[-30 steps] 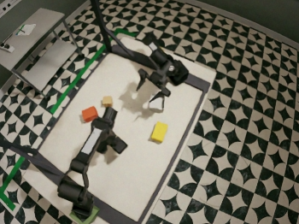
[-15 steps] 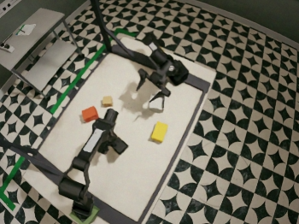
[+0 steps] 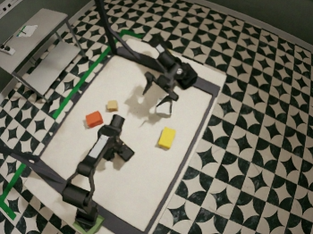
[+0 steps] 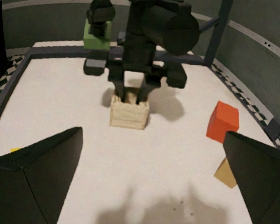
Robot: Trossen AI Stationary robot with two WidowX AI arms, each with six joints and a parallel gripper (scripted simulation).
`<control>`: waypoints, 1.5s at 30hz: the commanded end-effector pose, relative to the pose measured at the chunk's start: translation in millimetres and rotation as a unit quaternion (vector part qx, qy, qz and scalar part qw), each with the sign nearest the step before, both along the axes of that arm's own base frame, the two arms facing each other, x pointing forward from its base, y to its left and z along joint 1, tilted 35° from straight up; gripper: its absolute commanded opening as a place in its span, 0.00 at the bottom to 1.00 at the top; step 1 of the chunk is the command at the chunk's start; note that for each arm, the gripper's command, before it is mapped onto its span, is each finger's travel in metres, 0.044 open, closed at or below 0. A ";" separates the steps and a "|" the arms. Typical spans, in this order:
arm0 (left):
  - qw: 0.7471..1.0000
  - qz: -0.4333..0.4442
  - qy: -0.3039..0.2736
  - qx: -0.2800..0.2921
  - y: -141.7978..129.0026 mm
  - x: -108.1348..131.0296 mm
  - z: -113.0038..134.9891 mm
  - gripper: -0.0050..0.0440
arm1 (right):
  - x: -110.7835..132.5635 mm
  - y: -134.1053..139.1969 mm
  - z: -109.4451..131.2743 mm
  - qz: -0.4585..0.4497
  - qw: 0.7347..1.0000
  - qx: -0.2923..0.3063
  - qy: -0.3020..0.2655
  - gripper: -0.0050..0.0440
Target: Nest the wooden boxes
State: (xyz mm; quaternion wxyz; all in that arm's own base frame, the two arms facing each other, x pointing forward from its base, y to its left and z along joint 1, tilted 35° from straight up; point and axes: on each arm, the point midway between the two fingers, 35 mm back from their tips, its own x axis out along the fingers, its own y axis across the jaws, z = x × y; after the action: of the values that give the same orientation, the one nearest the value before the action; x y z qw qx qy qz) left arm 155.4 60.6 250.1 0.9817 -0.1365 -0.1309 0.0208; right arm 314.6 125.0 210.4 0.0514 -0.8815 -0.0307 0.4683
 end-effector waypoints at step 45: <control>1.000 -0.001 0.001 -0.001 -0.3 -0.3 -0.6 0.92 | 0.3 -0.5 6.3 0.000 1.000 0.006 -0.013 0.19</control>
State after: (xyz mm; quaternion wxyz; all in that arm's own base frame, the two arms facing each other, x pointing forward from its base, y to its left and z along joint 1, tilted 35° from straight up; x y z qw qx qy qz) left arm 155.4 60.6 250.1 0.9817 -0.1365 -0.1309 0.0208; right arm 315.6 124.8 207.3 0.0516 -0.8818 -0.0307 0.4678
